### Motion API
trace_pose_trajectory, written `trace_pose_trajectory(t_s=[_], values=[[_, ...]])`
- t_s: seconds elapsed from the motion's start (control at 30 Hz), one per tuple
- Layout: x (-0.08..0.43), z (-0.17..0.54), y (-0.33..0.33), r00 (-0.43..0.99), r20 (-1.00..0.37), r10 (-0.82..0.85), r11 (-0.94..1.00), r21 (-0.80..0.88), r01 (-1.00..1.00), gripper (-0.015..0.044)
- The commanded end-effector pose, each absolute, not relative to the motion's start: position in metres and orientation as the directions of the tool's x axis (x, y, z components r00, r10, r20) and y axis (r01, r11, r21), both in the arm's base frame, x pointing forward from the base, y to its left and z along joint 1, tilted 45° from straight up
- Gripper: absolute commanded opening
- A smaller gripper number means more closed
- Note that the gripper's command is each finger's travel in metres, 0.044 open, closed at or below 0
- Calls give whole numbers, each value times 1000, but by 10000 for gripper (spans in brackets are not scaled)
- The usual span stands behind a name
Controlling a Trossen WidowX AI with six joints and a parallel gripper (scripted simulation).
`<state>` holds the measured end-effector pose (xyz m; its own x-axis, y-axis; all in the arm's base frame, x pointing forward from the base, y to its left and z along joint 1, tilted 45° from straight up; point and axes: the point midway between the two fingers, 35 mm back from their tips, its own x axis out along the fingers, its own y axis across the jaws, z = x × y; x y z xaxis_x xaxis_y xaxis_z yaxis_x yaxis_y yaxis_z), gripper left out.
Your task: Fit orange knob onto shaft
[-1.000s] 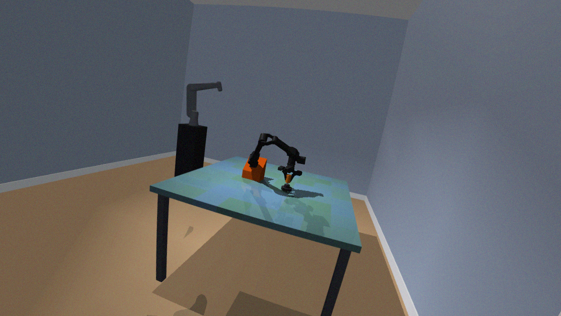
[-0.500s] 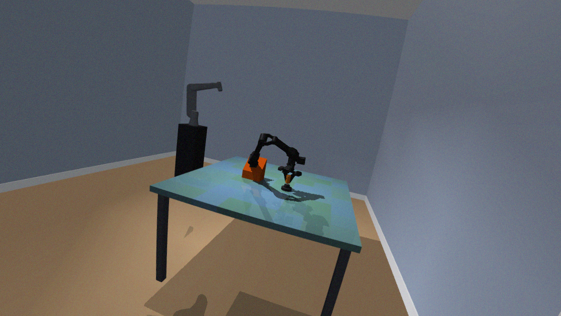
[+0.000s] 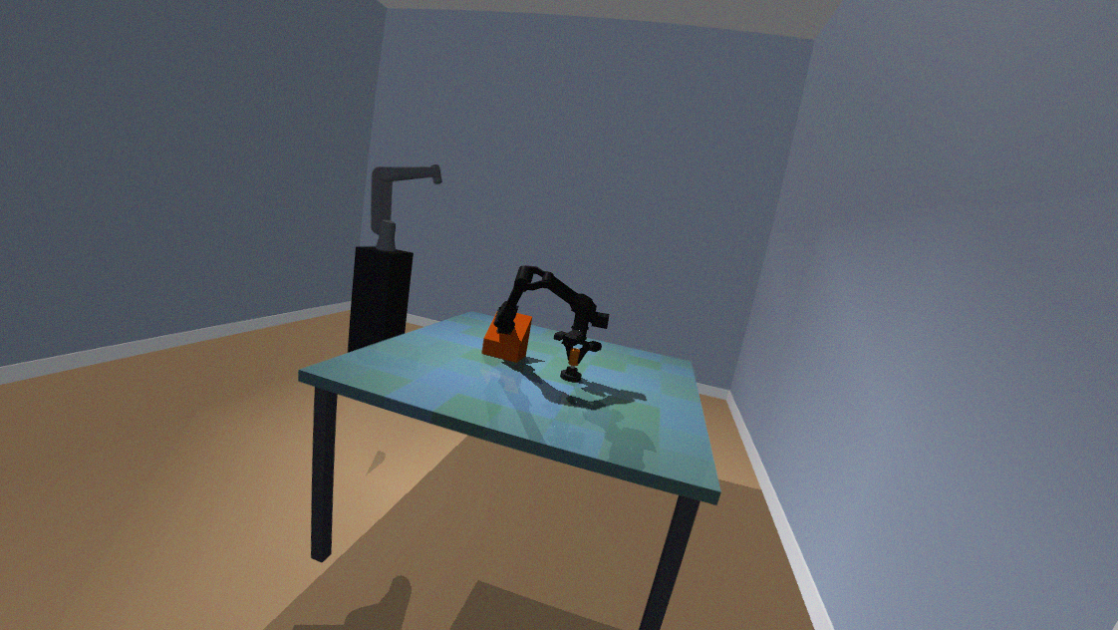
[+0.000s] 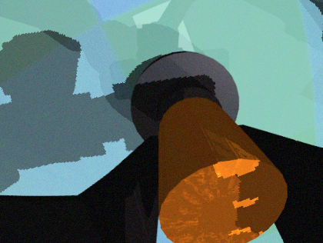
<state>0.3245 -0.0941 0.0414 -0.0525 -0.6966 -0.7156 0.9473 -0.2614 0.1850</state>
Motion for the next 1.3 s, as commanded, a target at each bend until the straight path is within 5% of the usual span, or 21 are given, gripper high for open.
trace_pose_trajectory(t_s=[0.0, 1.27], values=[[324, 41, -95, -53, -713, -699, -266, 191, 945, 0], [326, 44, -92, -53, -713, -699, -310, 236, 921, 0]])
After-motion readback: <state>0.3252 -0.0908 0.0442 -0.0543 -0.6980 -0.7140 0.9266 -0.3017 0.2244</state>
